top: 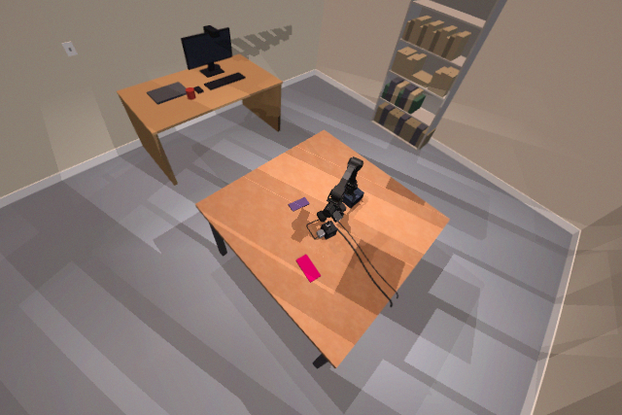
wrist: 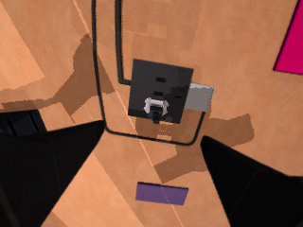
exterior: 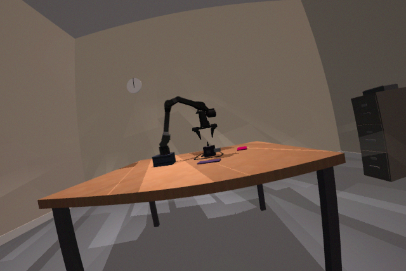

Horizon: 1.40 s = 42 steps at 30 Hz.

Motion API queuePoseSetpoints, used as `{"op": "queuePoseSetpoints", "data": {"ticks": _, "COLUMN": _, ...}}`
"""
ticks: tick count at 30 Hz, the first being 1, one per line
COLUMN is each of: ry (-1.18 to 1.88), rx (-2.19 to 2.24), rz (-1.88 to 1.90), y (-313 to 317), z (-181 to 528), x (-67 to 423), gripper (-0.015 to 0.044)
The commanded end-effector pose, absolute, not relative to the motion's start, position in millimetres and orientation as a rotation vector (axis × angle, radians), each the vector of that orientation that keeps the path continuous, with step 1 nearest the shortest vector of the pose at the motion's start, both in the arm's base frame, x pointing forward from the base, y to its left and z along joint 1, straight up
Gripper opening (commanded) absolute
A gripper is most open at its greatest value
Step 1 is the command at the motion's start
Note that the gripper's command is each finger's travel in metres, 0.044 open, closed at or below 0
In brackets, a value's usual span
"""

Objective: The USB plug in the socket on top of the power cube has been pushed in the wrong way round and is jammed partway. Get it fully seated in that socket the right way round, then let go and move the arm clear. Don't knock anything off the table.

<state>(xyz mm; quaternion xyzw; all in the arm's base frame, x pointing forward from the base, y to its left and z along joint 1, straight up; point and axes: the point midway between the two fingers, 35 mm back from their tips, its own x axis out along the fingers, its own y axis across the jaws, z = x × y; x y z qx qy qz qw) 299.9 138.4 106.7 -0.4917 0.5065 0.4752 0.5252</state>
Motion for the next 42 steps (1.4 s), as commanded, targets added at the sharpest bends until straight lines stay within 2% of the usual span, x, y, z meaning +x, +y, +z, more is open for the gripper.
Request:
{"op": "queuePoseSetpoints", "data": {"ticks": 1, "ry": 1.204, "rx": -1.176, "rz": 1.15, "y": 138.0, "z": 105.0, "x": 302.5, "gripper": 0.044}}
{"op": "queuePoseSetpoints", "data": {"ticks": 36, "ry": 1.204, "rx": -1.176, "rz": 1.15, "y": 137.8, "z": 75.0, "x": 303.7, "gripper": 0.044}}
{"op": "queuePoseSetpoints", "data": {"ticks": 42, "ry": 1.211, "rx": -1.175, "rz": 1.143, "y": 137.1, "z": 76.7, "x": 303.4, "gripper": 0.0282}}
